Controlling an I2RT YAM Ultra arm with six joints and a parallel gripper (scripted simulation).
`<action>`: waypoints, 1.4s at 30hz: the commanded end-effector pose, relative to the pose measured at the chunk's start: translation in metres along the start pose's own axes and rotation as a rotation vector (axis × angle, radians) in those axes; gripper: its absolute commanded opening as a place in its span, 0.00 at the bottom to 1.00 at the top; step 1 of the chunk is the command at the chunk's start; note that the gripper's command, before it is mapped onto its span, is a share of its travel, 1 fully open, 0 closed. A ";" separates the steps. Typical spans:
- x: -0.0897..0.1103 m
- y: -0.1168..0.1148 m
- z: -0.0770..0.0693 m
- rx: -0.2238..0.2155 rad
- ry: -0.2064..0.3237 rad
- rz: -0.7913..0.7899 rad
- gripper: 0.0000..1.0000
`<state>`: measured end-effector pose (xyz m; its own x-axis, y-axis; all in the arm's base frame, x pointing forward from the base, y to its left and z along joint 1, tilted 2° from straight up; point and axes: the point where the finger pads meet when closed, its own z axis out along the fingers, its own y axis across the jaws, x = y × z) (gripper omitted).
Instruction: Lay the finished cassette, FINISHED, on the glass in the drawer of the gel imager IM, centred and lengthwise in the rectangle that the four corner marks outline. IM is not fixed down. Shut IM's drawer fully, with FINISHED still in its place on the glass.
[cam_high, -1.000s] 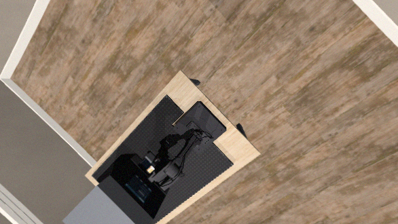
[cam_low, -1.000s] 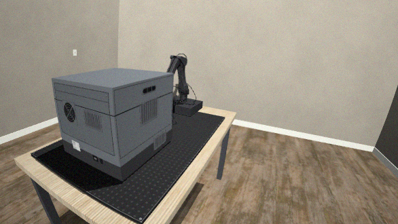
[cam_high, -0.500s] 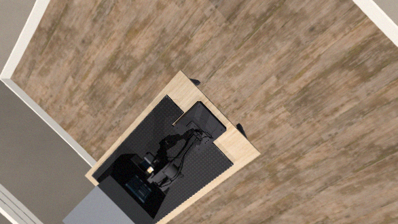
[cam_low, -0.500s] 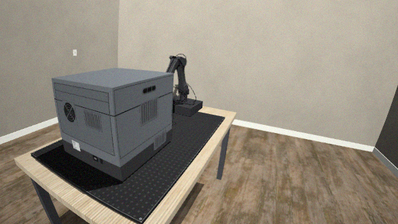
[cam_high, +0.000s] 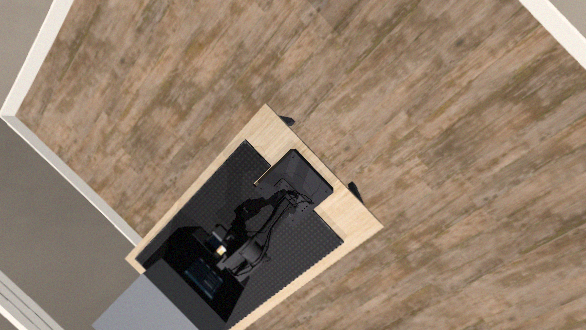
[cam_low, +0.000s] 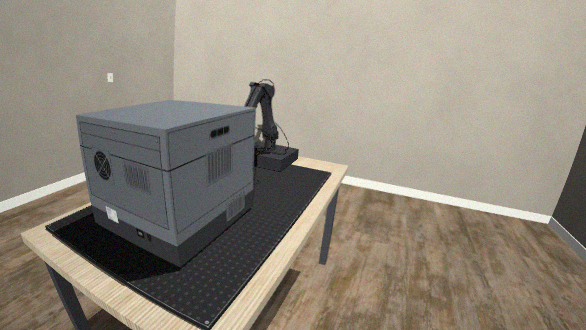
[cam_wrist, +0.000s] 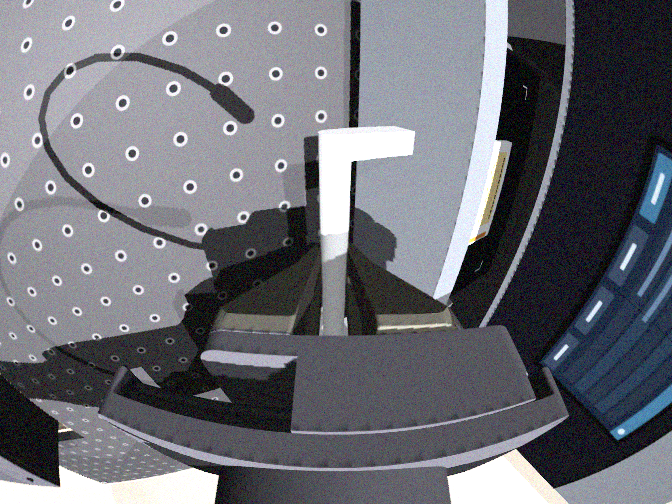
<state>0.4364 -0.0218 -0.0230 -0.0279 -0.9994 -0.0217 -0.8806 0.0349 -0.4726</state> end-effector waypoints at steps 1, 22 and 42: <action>-0.005 -0.018 -0.001 0.046 -0.016 0.001 0.00; -0.005 -0.012 -0.005 0.136 -0.016 0.003 0.00; -0.006 -0.039 0.012 0.176 -0.018 0.000 0.00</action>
<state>0.4598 -0.0223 -0.0240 -0.0287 -0.9994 -0.0216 -0.8130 0.0359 -0.5811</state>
